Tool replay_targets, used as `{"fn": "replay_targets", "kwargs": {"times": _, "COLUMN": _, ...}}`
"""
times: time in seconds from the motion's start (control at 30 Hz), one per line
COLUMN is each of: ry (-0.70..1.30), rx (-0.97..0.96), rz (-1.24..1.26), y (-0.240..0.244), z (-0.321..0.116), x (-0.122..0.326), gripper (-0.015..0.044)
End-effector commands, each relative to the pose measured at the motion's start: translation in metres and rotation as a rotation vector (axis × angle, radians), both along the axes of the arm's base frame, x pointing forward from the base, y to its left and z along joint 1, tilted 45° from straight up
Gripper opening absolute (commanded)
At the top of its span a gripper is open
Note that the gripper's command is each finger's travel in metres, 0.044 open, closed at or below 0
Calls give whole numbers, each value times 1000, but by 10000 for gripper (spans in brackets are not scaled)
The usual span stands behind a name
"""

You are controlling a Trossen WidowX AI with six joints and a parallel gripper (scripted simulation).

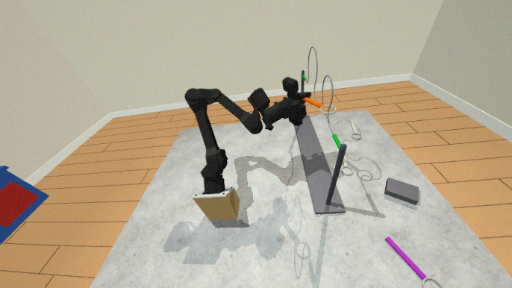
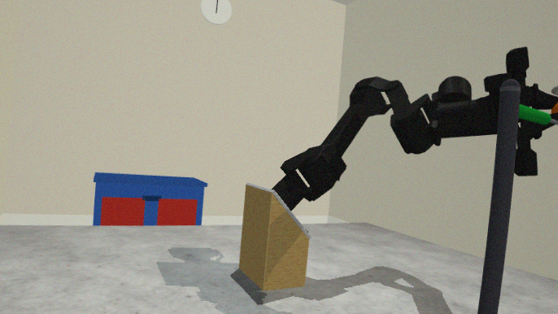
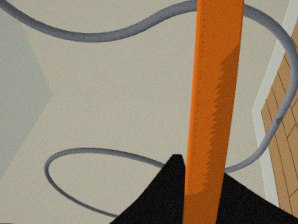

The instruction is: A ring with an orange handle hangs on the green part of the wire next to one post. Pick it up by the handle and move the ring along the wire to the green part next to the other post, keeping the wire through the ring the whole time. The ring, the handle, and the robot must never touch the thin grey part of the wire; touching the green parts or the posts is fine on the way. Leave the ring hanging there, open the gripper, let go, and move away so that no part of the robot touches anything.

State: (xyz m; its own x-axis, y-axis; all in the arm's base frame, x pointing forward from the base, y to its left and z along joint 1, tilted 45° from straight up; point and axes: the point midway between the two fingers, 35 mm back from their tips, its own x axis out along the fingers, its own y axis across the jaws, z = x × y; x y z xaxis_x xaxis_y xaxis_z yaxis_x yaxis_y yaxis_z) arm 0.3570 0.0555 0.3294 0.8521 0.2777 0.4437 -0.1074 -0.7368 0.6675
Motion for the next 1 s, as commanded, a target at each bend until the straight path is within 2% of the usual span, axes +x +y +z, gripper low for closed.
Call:
{"fn": "replay_targets", "kwargs": {"times": 0.0, "ry": 6, "rx": -79, "rz": 5, "y": 10, "z": -12, "x": 1, "gripper": -150}}
{"fn": "replay_targets", "kwargs": {"times": 0.97, "ry": 29, "rx": -507, "rz": -68, "y": 43, "z": -68, "x": 9, "gripper": -150}}
